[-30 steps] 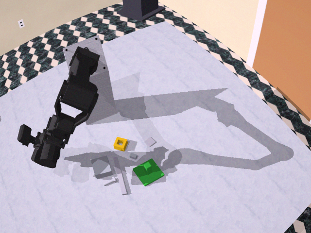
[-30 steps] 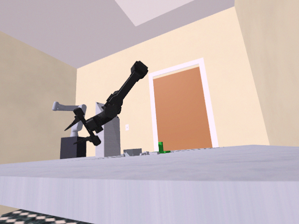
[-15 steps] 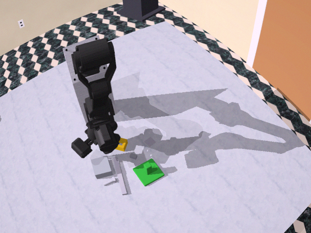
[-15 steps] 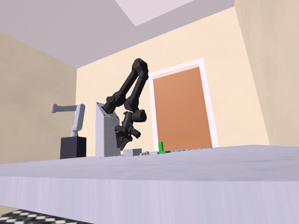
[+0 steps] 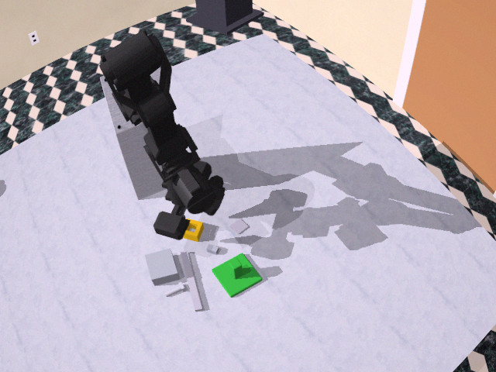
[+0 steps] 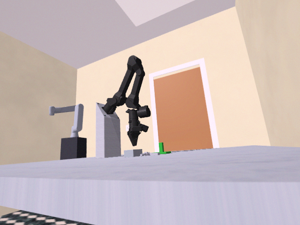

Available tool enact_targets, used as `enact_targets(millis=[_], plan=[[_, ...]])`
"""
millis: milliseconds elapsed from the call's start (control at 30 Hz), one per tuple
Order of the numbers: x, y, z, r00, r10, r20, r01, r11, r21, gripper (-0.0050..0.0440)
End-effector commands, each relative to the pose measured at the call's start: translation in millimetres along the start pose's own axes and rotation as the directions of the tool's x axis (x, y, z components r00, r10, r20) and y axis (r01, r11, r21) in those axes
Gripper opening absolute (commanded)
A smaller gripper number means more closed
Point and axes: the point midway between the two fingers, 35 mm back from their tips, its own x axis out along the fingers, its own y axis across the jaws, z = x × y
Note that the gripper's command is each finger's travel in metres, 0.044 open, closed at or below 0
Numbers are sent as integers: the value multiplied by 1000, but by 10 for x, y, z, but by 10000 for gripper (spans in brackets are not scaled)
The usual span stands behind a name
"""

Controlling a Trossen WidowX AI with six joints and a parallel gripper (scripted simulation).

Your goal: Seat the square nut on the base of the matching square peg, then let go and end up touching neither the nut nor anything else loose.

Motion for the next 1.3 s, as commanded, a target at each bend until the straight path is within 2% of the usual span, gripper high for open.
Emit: enact_targets(millis=[0,1200,1267], plan=[[-11,10,31,1000,3,16,-3,1000,-8,320],[465,13,37,1000,3,16,-3,1000,-8,320],[465,13,37,1000,3,16,-3,1000,-8,272]])
